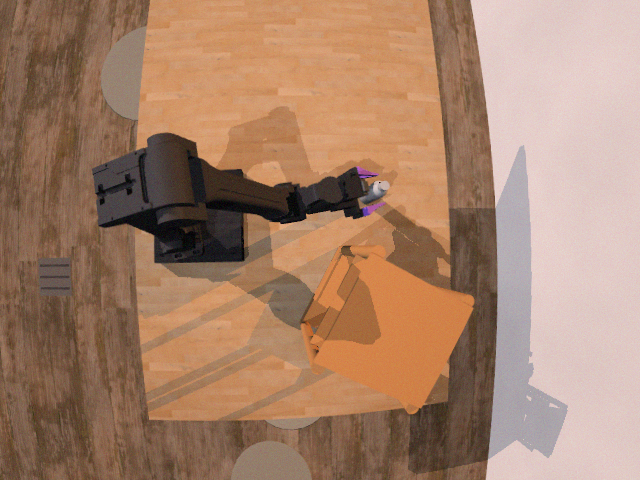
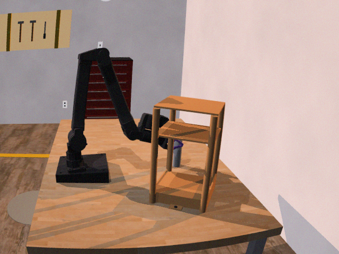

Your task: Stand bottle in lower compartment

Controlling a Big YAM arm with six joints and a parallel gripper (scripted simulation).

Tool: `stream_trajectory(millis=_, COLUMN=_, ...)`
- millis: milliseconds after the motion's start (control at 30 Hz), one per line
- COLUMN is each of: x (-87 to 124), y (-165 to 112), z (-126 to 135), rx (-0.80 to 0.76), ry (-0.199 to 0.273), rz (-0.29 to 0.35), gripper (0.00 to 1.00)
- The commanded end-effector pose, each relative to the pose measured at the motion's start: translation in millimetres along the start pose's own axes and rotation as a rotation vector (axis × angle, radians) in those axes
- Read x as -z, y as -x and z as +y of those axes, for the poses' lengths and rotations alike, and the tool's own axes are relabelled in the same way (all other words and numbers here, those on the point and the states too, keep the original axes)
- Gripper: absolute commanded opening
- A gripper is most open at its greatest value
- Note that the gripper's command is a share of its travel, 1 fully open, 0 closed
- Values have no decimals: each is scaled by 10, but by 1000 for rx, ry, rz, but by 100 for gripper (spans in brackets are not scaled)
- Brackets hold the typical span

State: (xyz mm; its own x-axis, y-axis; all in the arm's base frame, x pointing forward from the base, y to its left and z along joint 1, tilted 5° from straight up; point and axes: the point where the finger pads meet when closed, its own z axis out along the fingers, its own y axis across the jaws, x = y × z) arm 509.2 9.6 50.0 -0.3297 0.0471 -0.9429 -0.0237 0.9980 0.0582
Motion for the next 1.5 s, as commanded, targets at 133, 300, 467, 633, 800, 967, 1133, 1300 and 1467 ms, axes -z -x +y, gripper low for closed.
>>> stream_trajectory(millis=133, x=-90, y=282, z=71, rx=-3, ry=11, rz=-52, gripper=75)
stream_trajectory(millis=300, x=-89, y=283, z=71, rx=-3, ry=11, rz=-51, gripper=75)
stream_trajectory(millis=467, x=-87, y=284, z=70, rx=-3, ry=11, rz=-51, gripper=28)
stream_trajectory(millis=633, x=-86, y=284, z=70, rx=-2, ry=11, rz=-50, gripper=28)
stream_trajectory(millis=800, x=-86, y=284, z=69, rx=-1, ry=11, rz=-50, gripper=28)
stream_trajectory(millis=967, x=-86, y=284, z=69, rx=-1, ry=11, rz=-50, gripper=28)
stream_trajectory(millis=1133, x=-86, y=284, z=69, rx=0, ry=11, rz=-50, gripper=28)
stream_trajectory(millis=1300, x=-86, y=284, z=69, rx=0, ry=11, rz=-50, gripper=28)
stream_trajectory(millis=1467, x=-86, y=284, z=69, rx=0, ry=11, rz=-50, gripper=28)
